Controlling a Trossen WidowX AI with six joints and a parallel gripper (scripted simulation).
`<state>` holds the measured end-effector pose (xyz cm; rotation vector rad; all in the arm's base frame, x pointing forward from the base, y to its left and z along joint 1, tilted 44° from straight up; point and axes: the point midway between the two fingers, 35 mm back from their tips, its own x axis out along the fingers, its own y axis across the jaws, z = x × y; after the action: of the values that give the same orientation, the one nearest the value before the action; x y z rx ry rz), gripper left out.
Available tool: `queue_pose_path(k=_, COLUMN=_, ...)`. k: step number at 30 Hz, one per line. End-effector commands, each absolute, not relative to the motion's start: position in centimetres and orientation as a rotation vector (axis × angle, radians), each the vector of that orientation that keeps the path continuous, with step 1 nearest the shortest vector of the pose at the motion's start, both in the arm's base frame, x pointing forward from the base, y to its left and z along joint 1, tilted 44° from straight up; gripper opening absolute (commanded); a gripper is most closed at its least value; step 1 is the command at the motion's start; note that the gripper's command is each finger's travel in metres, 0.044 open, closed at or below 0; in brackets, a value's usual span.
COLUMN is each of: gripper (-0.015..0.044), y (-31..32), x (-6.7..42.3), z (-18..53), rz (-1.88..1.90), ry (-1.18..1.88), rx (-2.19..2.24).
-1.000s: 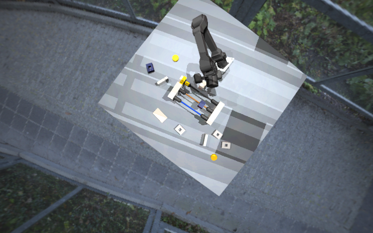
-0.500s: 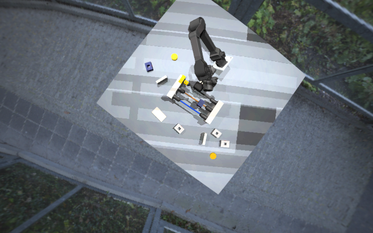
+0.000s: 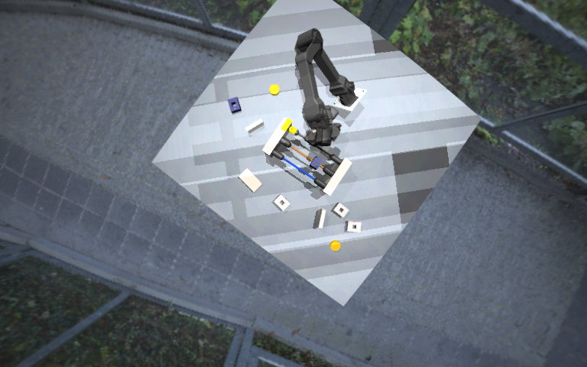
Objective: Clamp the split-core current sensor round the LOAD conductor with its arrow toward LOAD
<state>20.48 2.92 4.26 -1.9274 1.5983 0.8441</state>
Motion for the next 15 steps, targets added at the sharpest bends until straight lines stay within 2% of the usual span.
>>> queue_pose_path(k=1, gripper=0.032, y=2.3, x=20.4, z=3.7, rz=0.847, ry=1.603, rx=-1.934)
queue_pose_path(k=15, gripper=0.032, y=0.7, x=20.6, z=2.2, rz=0.844, ry=1.605, rx=-1.936)
